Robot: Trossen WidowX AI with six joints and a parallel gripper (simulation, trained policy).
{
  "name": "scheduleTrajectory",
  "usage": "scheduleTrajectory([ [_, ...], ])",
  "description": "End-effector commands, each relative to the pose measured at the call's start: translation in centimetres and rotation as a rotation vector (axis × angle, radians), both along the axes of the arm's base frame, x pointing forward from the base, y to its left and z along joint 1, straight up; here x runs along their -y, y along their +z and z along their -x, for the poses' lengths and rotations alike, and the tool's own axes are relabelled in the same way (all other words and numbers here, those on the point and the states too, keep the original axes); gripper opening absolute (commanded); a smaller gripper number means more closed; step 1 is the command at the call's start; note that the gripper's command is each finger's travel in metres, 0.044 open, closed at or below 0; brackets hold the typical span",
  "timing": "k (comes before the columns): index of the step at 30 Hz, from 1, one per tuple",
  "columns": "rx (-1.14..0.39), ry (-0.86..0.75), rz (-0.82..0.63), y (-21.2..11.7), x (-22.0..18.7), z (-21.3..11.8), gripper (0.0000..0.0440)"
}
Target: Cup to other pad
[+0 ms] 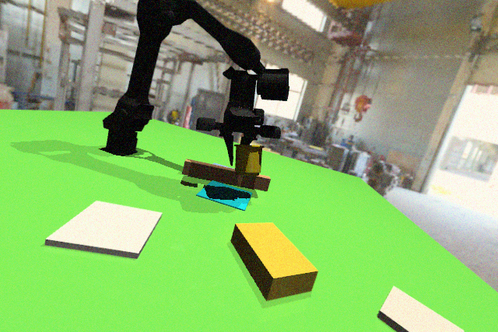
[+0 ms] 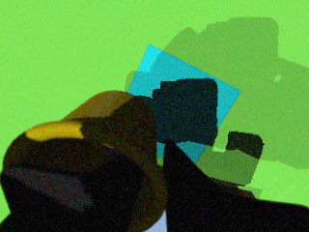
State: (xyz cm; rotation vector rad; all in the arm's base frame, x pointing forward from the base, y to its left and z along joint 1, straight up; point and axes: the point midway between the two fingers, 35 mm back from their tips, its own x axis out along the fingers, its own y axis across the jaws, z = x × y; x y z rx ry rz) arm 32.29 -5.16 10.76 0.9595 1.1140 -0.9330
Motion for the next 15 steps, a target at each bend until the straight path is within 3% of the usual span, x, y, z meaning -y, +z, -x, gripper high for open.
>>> scheduleTrajectory([
  [1, -0.006, -0.009, 0.005, -0.8, 0.5, 0.3, 0.0008],
  [12, -0.023, -0.043, 0.006, -3.4, 1.5, 1.5, 0.0061],
  [15, -0.012, -0.052, 0.005, -3.7, 1.8, 1.5, 0.0107],
])
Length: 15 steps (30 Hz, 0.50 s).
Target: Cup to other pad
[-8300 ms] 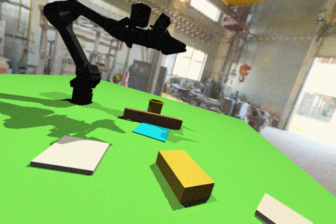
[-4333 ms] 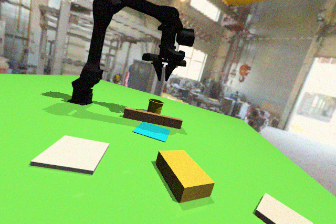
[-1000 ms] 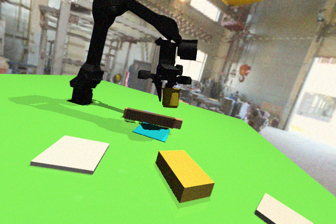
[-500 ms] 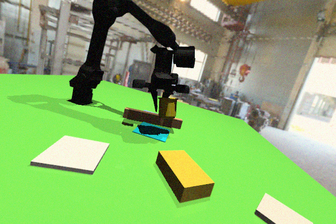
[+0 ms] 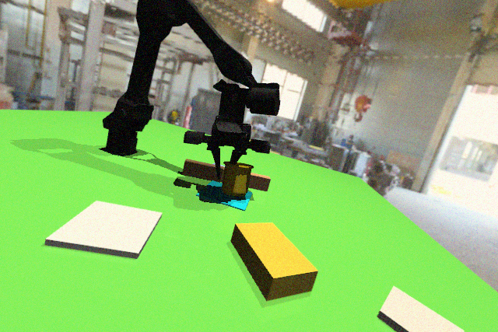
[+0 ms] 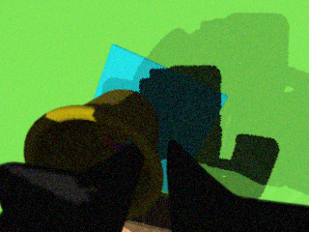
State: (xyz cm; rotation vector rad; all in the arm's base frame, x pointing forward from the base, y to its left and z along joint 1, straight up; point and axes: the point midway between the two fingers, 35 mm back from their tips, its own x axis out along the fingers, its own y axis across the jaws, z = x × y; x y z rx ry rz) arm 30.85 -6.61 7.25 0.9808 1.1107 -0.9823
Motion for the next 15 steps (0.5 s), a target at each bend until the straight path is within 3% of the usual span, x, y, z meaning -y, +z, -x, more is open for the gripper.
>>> scheduleTrajectory([
  [1, 0.019, -0.009, 0.003, -0.1, 0.4, -0.1, 0.0131],
  [3, 0.043, -0.016, -0.001, 0.2, 0.5, -0.4, 0.0168],
  [15, 0.116, -0.024, -0.03, 2.4, 0.7, 0.0, 0.0208],
])
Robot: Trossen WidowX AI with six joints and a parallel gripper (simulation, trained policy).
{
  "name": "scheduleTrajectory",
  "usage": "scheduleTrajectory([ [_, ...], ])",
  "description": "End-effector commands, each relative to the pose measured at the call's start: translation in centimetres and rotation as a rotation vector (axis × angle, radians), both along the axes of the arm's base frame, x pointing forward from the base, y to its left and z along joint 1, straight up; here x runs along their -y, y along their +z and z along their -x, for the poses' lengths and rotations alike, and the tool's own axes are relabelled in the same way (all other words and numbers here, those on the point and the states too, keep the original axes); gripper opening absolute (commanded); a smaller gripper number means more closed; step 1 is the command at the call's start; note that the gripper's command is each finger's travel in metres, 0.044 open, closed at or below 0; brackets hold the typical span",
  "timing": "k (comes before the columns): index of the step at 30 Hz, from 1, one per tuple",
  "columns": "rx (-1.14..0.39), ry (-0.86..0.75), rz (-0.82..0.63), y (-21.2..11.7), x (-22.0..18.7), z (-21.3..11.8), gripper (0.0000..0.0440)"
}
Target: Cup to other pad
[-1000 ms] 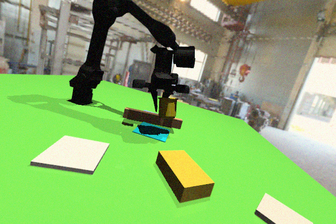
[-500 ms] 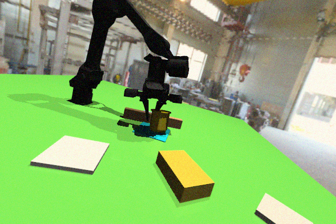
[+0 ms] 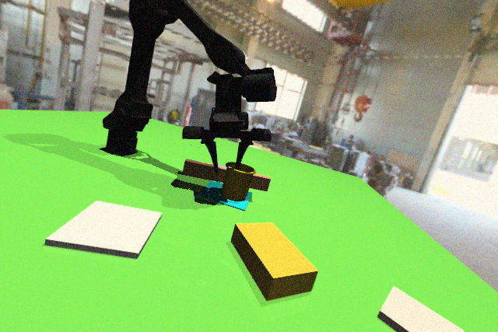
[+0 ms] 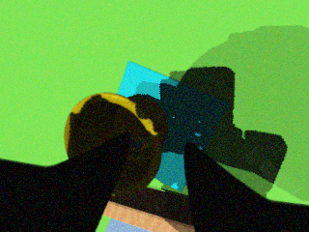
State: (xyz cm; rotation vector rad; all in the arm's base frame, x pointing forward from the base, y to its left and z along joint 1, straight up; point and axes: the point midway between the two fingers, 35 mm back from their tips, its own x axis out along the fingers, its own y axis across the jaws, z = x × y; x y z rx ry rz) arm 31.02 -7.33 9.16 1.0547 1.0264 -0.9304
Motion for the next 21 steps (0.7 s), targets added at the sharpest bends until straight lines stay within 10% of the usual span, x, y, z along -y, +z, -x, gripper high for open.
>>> scheduleTrajectory([
  [1, 0.018, 0.0, -0.01, 0.8, 0.0, 0.3, 0.0214],
  [12, 0.095, -0.021, -0.02, 4.8, 0.5, 0.9, 0.0281],
  [21, 0.14, -0.054, -0.02, 7.6, 1.5, 1.0, 0.044],
])
